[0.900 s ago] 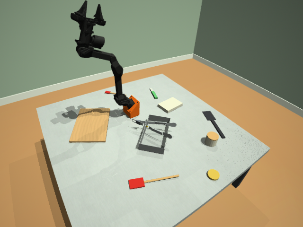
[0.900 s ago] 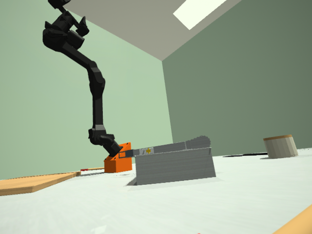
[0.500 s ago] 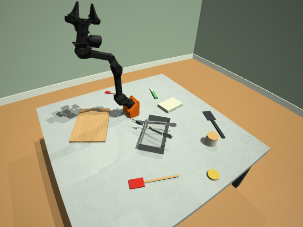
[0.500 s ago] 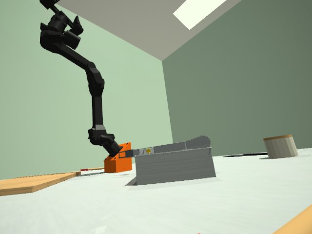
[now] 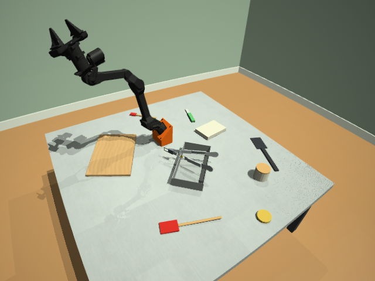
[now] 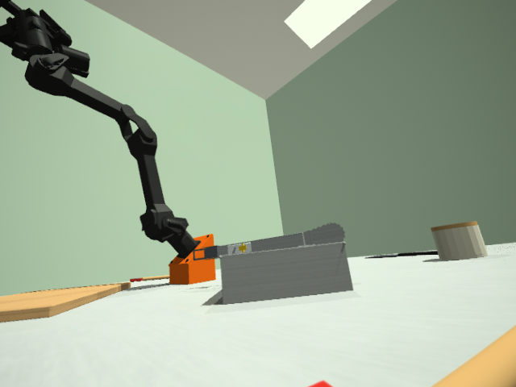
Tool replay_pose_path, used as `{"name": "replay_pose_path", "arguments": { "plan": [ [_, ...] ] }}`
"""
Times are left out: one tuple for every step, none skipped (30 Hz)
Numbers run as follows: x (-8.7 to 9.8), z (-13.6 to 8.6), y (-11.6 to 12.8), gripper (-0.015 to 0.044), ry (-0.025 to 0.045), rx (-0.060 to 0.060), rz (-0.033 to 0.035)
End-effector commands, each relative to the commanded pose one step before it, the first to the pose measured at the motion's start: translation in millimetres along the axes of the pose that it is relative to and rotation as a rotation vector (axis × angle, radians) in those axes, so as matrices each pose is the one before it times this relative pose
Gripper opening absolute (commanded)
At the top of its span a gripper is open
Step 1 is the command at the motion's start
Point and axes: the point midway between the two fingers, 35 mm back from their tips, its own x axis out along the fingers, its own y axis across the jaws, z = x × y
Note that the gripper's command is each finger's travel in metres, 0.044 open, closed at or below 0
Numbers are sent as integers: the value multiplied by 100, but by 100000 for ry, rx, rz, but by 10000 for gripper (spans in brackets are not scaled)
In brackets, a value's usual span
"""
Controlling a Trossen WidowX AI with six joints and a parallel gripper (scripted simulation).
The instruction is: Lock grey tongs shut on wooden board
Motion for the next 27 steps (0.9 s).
{"name": "replay_pose_path", "arguments": {
  "plan": [
    [-996,2098,-2763,440,-7137,4958,-8246],
    [-165,418,-527,440,-1447,608,-1584],
    [-93,153,-212,440,-342,1386,-783],
    [-130,263,-371,440,-727,1800,-1219],
    [-134,263,-387,440,-725,1873,-1261],
    [-285,473,-578,440,-1374,1611,-942],
    [-122,416,-577,440,-1481,1335,-1568],
    [-115,246,-376,440,-601,254,-722],
    [-103,55,-235,440,30,839,-939],
    [-82,93,-280,440,-112,-384,-998],
    [-55,175,-245,440,-642,519,-654],
    [-65,231,-320,440,-886,699,-898],
    [-145,391,-550,440,-1345,968,-1253],
    [-100,339,-537,440,-1211,1320,-1496],
    [-117,401,-643,440,-1437,1574,-1789],
    [-133,496,-767,440,-1815,1642,-2065],
    [-166,553,-890,440,-1999,1490,-2403],
    [-164,495,-841,440,-1844,2378,-2253],
    [-154,494,-760,440,-2036,1166,-2064],
    [-138,444,-712,440,-1840,1063,-1940],
    [-29,6,-280,440,189,615,-681],
    [-83,215,-538,440,-722,1053,-1602],
    [-93,239,-623,440,-807,1213,-1849],
    [-103,260,-707,440,-882,1371,-2095],
    [-138,191,-616,440,-523,-424,-2011],
    [-43,220,-445,440,-844,1002,-1178],
    [-84,260,-576,440,-940,1219,-1605]
  ]
}}
